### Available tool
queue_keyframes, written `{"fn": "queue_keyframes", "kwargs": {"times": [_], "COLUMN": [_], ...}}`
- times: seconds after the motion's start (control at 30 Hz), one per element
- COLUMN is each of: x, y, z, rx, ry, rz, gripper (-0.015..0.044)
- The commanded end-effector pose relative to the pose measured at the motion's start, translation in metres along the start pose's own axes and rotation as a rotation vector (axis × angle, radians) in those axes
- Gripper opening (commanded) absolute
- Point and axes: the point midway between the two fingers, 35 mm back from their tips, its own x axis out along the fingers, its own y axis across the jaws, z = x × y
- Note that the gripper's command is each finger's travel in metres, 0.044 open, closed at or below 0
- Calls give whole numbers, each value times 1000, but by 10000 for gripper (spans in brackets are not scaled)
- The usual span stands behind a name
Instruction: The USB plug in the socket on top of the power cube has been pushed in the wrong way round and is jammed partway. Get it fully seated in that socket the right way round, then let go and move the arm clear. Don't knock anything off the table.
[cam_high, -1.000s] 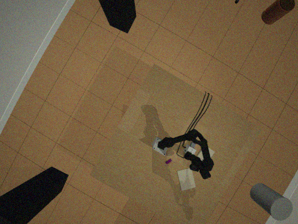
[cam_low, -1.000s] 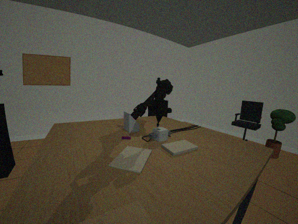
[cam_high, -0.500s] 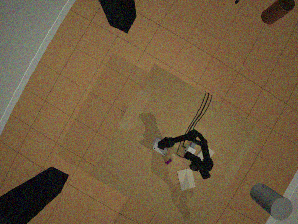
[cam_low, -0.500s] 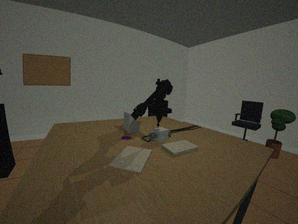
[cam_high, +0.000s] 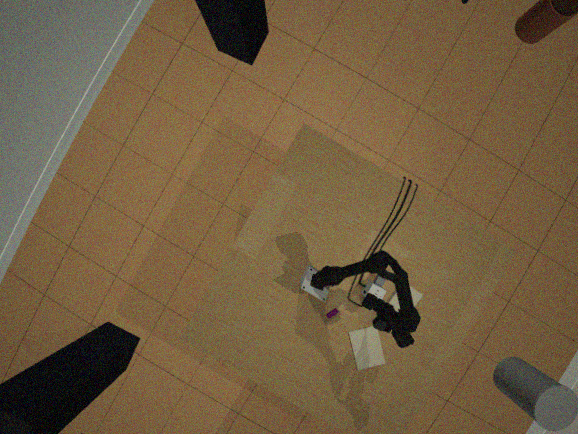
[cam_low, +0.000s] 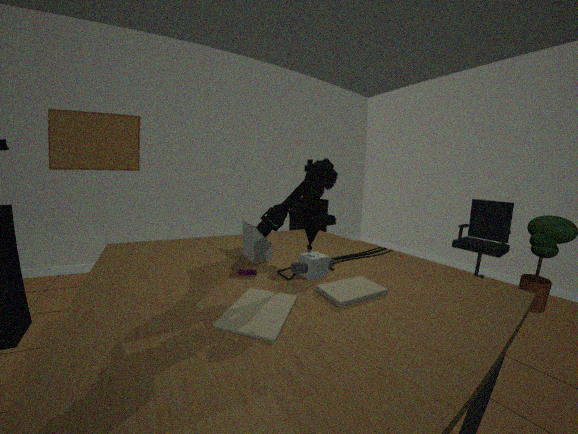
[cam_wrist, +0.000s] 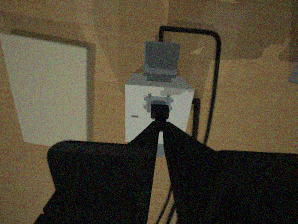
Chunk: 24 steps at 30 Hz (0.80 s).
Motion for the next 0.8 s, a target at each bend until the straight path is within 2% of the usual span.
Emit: {"fn": "queue_keyframes", "kwargs": {"times": [0.0, 0.77], "x": [1, 4], "y": [0, -1], "z": [-1, -2], "rx": [-4, -2], "ry": [8, 28], "rz": [0, 0], "gripper": [0, 0]}}
